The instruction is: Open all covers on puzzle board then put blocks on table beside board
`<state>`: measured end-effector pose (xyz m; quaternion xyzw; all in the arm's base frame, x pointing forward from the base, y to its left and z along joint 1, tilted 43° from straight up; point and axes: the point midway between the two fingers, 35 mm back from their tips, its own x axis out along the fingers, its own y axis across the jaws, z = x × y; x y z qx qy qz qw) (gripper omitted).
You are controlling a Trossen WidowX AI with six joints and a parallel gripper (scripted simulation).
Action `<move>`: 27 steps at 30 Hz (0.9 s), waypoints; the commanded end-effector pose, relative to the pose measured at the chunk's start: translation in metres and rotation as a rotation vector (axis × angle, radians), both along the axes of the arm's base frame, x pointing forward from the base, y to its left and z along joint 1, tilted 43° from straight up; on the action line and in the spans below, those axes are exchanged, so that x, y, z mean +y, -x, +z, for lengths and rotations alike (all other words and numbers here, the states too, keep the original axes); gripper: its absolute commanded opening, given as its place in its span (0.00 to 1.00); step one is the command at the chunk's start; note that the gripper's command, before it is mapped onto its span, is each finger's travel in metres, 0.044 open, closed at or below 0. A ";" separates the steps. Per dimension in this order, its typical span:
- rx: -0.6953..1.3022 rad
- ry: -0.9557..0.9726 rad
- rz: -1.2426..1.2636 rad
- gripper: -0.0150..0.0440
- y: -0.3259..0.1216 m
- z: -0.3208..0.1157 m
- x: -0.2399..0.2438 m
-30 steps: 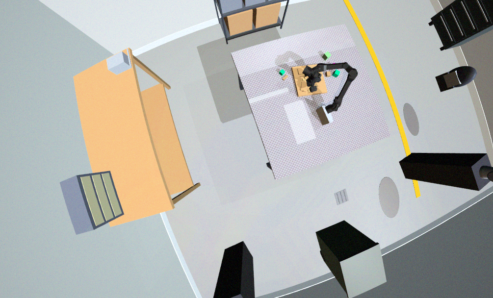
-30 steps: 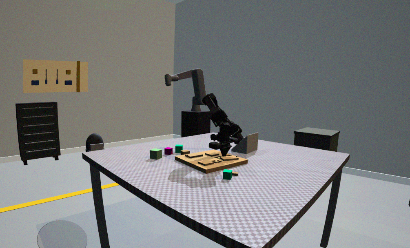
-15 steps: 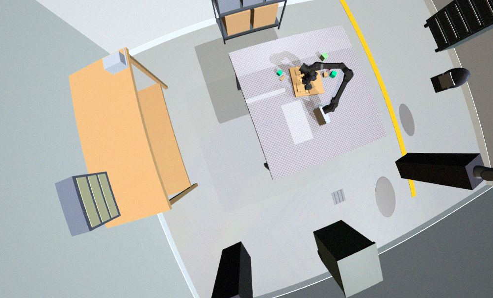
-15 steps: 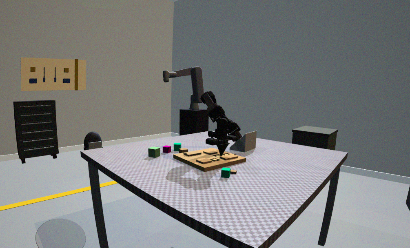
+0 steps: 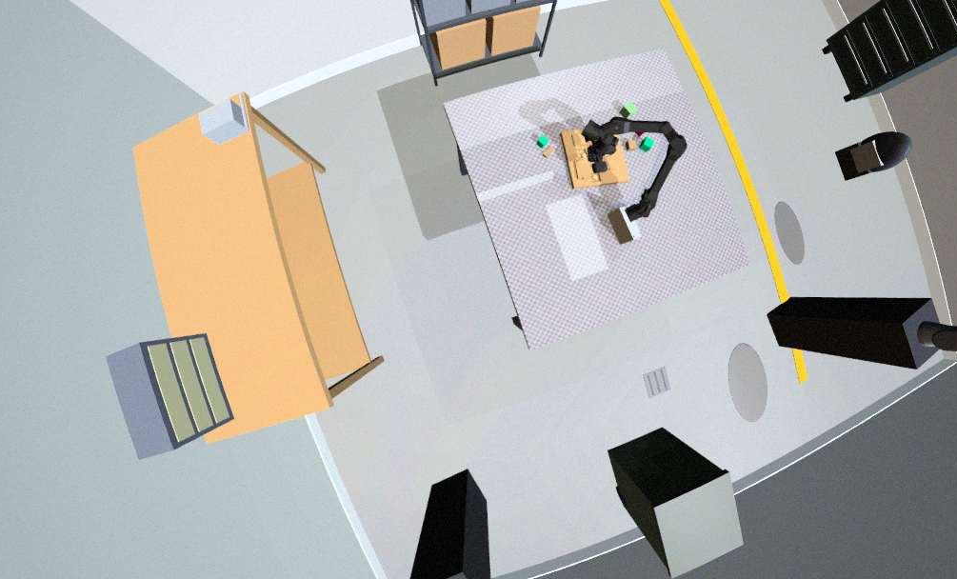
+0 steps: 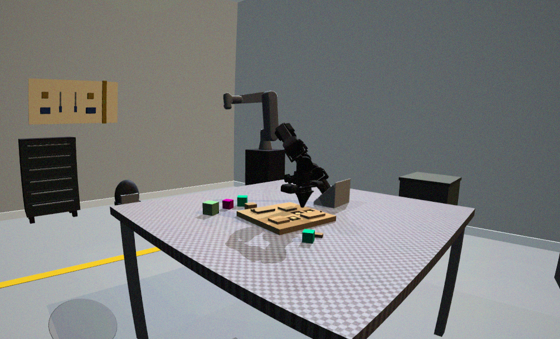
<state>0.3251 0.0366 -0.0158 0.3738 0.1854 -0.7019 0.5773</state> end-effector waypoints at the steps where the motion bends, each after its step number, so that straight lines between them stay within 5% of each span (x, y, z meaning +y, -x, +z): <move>1: -0.012 -0.009 -0.004 0.25 -0.003 0.005 0.007; 11: 0.020 -0.003 0.022 0.25 -0.002 0.011 0.005; 27: 0.502 -0.054 0.569 0.25 -0.015 0.076 -0.054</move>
